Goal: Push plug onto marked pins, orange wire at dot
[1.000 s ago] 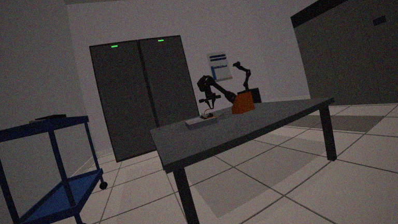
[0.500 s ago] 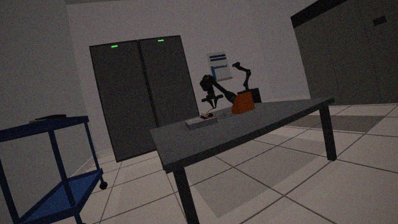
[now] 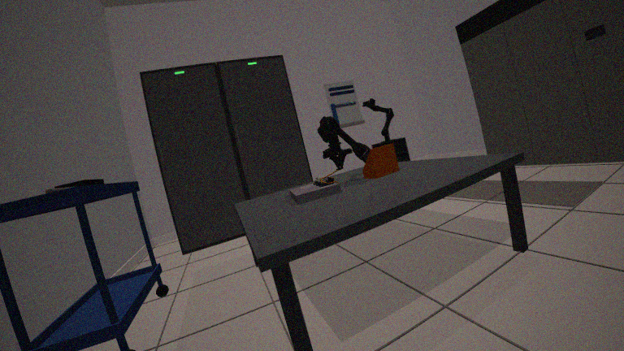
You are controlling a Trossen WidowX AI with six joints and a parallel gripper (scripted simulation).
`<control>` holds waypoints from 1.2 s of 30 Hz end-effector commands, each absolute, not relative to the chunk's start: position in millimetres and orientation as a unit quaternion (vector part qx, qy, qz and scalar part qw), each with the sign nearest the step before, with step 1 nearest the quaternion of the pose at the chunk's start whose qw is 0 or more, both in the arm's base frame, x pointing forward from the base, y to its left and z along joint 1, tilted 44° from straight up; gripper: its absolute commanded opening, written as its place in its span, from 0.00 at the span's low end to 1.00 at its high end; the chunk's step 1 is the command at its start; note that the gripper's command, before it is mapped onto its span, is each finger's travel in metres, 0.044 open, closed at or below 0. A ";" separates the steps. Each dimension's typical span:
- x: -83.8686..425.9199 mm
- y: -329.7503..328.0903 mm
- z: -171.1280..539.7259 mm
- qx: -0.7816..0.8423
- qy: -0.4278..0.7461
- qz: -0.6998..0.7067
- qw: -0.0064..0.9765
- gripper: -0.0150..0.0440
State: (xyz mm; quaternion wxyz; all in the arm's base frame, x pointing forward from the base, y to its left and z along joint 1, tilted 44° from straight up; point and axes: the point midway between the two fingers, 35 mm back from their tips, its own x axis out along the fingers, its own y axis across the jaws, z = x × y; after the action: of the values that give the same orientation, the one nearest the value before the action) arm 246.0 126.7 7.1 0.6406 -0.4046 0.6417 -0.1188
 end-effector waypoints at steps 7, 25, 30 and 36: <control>225.3 115.4 8.1 -0.296 0.617 -0.218 0.696 0.25; 223.0 82.6 -20.5 -0.244 0.599 -0.263 0.716 0.25; 236.8 83.3 -17.1 -0.244 0.599 -0.263 0.716 0.25; 255.9 82.6 -10.1 -0.244 0.598 -0.264 0.716 0.25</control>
State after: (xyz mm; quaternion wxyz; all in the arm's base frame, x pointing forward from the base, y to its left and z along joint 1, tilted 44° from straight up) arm 248.4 81.8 -13.2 0.7154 -0.2410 0.5999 -0.2649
